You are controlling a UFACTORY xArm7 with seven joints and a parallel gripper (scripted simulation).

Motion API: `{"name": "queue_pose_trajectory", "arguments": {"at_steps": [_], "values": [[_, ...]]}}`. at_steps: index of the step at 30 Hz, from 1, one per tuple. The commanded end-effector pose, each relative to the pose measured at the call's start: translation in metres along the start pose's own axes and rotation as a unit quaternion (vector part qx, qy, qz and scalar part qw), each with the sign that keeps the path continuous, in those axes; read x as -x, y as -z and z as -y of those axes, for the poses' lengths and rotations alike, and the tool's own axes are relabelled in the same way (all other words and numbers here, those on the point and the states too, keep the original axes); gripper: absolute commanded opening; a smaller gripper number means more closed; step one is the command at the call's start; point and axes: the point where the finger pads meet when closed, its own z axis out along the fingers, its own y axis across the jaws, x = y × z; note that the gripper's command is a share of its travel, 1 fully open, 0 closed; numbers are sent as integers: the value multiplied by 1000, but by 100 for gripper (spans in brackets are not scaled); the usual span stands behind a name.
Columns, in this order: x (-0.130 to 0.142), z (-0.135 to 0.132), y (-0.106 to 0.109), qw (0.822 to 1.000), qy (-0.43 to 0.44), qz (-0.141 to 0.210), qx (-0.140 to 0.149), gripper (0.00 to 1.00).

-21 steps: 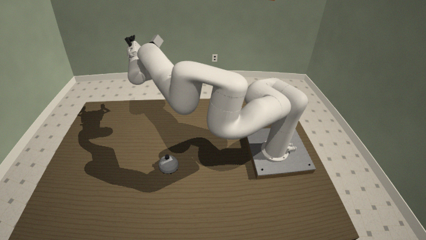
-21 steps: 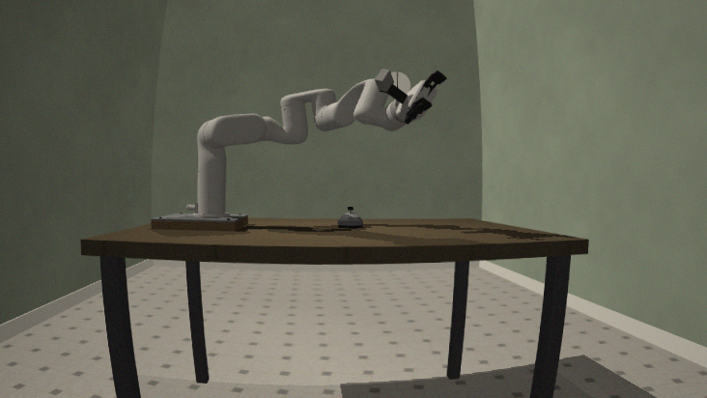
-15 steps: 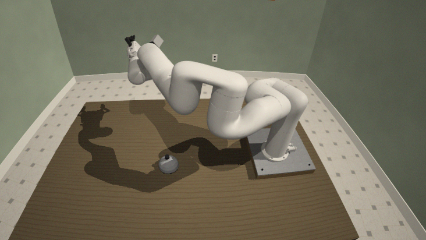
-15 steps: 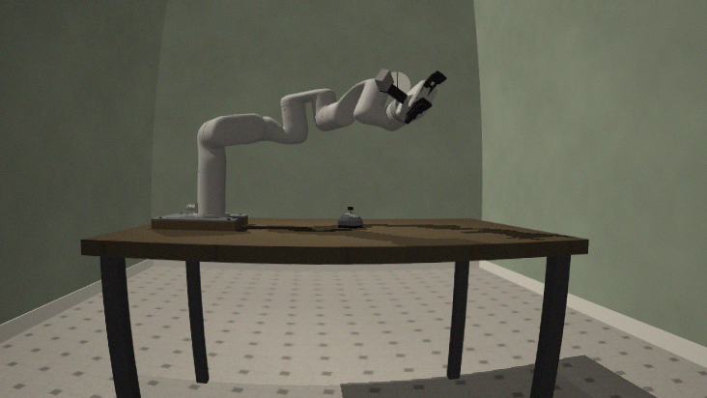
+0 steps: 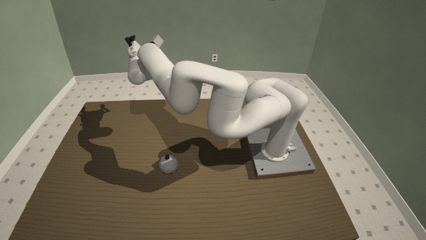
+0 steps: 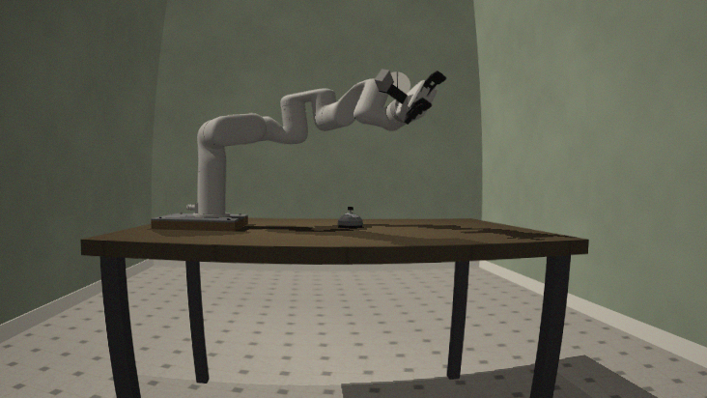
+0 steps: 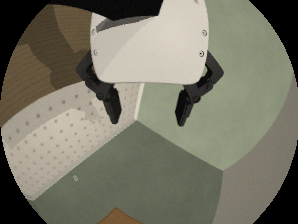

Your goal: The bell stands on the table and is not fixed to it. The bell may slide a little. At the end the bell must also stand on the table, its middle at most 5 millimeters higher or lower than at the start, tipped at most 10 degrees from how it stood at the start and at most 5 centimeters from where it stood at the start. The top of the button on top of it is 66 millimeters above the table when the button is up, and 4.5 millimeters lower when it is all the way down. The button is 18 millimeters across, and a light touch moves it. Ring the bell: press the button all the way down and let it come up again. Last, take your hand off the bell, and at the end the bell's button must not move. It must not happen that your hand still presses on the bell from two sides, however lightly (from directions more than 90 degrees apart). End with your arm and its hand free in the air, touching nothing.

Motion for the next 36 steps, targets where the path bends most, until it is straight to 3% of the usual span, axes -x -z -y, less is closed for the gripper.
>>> {"name": "queue_pose_trajectory", "arguments": {"at_steps": [1,3,11,13,14,20,28,30,31,36], "values": [[-9,1,6,999,-35,0,24,100],[-15,-4,14,996,-74,4,59,100],[-20,-22,38,979,-147,17,142,100],[-20,-22,38,979,-147,17,142,100],[-19,-32,50,969,-171,24,176,100],[-13,-51,76,947,-208,41,242,100],[3,-82,126,904,-243,71,343,100],[3,-82,126,904,-243,71,343,100],[9,-93,148,886,-251,83,380,100],[19,-109,186,856,-257,103,436,100]]}}
